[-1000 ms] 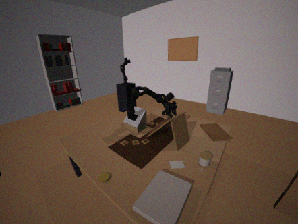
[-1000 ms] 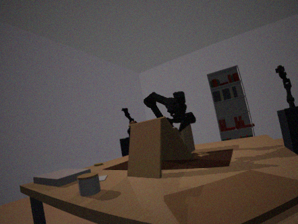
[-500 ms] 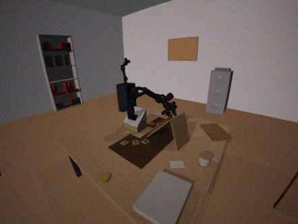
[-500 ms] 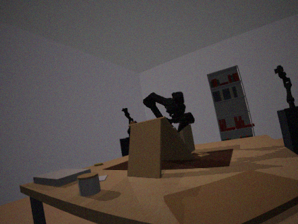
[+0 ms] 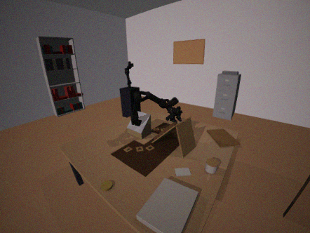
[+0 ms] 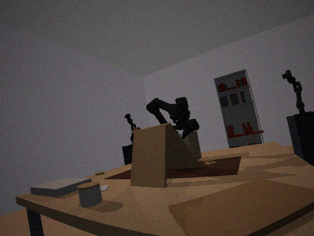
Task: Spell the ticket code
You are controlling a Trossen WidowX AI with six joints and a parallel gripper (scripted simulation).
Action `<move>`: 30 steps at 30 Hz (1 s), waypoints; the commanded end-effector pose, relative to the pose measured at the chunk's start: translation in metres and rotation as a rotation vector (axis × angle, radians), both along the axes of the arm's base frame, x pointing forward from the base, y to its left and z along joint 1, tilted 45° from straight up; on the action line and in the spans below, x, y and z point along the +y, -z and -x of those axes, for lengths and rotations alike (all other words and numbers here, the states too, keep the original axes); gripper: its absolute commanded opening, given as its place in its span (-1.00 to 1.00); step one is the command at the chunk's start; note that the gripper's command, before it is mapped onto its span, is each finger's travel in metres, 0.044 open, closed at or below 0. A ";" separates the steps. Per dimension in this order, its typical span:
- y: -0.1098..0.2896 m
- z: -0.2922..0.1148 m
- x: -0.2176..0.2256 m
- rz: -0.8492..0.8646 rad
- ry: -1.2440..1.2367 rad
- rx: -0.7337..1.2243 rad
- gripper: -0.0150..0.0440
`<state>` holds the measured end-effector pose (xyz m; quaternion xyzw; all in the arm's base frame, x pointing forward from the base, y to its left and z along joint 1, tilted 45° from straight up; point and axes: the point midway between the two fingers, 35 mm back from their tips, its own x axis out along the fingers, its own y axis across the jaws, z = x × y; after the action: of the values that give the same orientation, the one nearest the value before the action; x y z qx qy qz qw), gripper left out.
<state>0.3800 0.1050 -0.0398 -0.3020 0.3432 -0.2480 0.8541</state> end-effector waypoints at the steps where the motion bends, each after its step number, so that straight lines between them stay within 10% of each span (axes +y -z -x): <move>1: -0.001 0.002 -0.003 -0.001 -0.003 0.006 -0.49; 30: -0.013 0.006 -0.016 0.001 -0.003 0.006 -0.49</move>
<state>0.3755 0.0915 -0.0274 -0.3027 0.3434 -0.2482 0.8537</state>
